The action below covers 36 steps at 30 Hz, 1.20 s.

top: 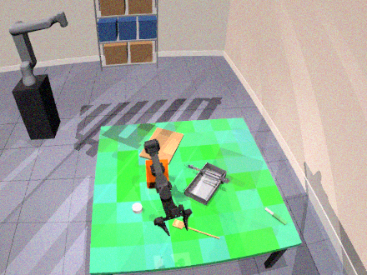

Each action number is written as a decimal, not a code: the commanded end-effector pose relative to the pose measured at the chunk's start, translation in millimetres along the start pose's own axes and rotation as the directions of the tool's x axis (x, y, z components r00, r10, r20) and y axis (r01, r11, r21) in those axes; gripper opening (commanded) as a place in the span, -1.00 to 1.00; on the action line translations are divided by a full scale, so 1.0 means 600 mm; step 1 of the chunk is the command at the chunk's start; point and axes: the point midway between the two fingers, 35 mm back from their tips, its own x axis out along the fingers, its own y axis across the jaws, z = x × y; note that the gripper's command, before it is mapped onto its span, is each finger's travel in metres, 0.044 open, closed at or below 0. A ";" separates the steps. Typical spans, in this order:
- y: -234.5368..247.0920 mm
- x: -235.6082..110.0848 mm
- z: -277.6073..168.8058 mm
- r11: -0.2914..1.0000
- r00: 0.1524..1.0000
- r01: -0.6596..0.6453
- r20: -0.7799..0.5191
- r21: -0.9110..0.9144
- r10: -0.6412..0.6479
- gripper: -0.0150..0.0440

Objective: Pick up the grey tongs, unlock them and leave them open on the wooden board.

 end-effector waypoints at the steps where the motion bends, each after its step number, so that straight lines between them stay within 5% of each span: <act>1: 0.059 0.019 -0.043 0.994 0.991 -0.100 -0.099 -0.049 0.094 1.00; 14: 0.306 0.026 -0.195 0.773 0.817 -0.546 -0.407 -0.322 0.407 1.00; 24: 0.547 -0.099 -0.320 0.100 0.504 -0.838 -0.688 -0.537 0.523 1.00; 30: 0.657 -0.237 -0.377 -0.447 0.313 -0.714 -0.817 -0.539 0.484 1.00; 36: 0.722 -0.403 -0.432 -0.894 0.202 -0.242 -0.920 -0.378 0.335 1.00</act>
